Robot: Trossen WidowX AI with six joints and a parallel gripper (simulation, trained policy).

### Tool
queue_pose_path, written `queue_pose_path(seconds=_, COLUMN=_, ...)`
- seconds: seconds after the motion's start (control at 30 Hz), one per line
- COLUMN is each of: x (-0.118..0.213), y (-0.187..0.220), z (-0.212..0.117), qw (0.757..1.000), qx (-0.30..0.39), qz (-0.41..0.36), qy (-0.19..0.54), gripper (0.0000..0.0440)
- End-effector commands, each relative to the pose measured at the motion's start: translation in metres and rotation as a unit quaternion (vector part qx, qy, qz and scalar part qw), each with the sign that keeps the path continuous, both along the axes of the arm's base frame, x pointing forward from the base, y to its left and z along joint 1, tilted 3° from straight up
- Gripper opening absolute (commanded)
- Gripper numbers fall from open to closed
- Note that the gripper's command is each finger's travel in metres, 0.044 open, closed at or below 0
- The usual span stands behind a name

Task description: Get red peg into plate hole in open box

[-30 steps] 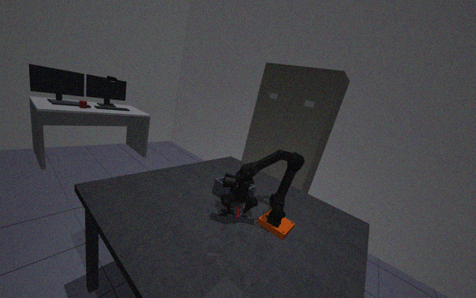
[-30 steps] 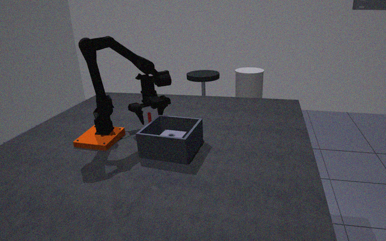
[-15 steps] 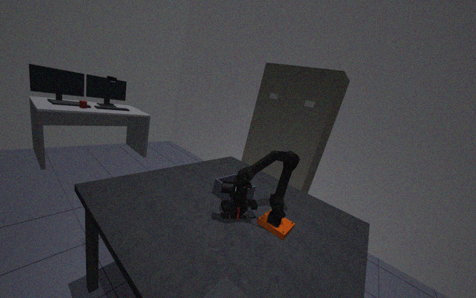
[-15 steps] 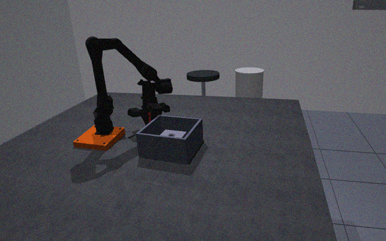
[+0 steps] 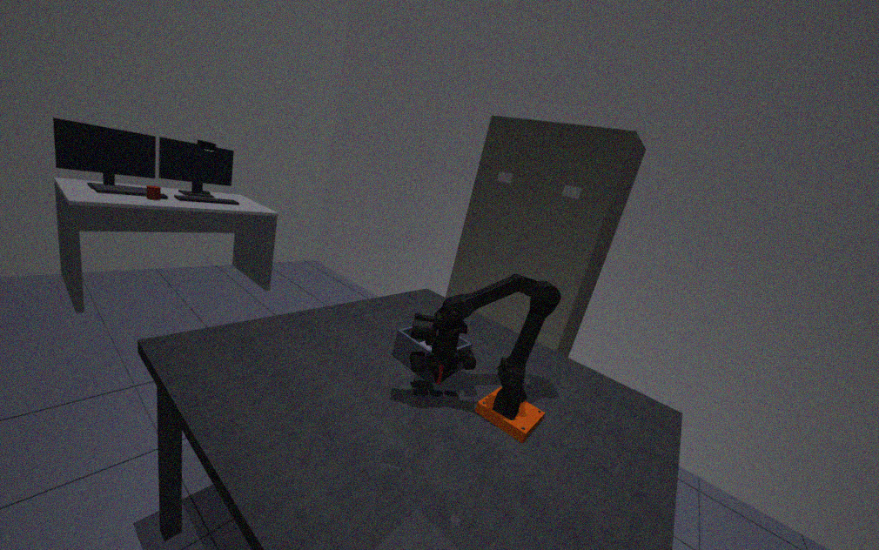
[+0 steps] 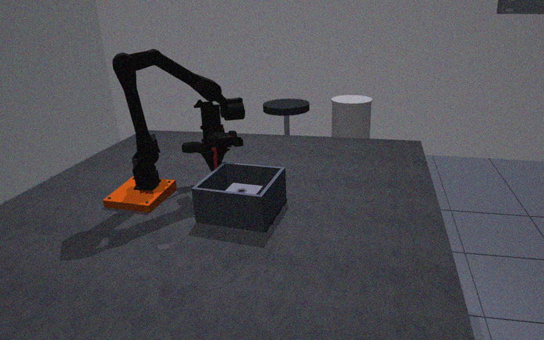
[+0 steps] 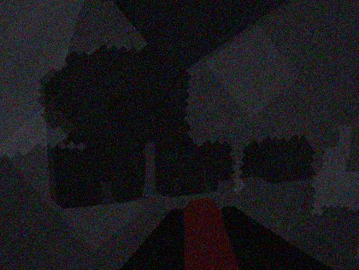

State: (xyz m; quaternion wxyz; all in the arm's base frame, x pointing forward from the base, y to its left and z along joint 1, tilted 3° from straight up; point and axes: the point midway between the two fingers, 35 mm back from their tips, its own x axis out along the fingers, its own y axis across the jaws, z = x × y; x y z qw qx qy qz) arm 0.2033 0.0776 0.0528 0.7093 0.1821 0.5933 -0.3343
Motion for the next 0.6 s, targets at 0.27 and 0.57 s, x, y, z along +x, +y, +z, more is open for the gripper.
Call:
queue_pose_path(seconds=0.27, x=0.034, y=-0.023, z=0.066, qw=0.997, qx=-0.017, qz=-0.03, qy=-0.07, gripper=0.0)
queue_pose_path(seconds=0.57, x=0.053, y=-0.057, z=0.085, qw=0.991, qx=-0.03, qz=-0.081, qy=-0.098, gripper=0.0)
